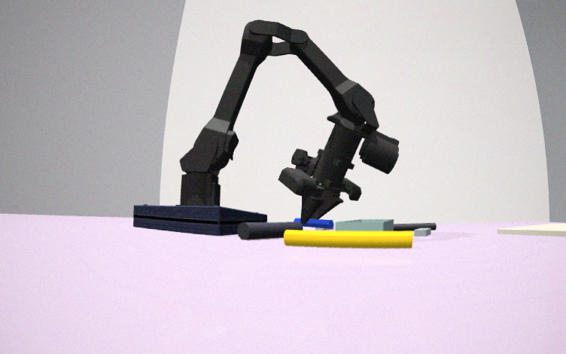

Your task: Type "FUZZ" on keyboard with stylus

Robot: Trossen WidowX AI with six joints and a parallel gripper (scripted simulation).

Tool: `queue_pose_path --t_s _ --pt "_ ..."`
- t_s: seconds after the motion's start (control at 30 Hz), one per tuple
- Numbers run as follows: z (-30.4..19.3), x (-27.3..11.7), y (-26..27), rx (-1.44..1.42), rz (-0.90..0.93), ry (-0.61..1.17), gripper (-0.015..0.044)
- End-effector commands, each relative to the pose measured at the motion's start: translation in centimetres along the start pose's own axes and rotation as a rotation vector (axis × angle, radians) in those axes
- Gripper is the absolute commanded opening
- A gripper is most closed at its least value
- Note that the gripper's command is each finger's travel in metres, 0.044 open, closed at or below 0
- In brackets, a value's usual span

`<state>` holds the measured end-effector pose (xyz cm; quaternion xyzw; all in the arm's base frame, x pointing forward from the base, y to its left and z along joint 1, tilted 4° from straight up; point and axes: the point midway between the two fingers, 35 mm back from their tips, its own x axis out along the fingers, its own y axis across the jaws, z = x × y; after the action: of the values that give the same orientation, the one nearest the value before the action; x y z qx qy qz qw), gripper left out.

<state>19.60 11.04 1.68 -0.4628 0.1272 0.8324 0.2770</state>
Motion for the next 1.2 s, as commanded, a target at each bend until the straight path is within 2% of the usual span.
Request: queue_pose_path --t_s 0.0,0.1,0.33,1.17 --pt "0.9 -2.3 -0.4 -0.012 -0.014 0.016 0.0" --pt "1.7 -3.4 -0.3 -0.012 -0.014 0.015 0.0" --pt "1.6 -3.2 -0.3 0.021 -0.019 0.008 0.0" --pt "-0.3 -5.3 -1.6 0.967 -0.182 -0.153 0.0"
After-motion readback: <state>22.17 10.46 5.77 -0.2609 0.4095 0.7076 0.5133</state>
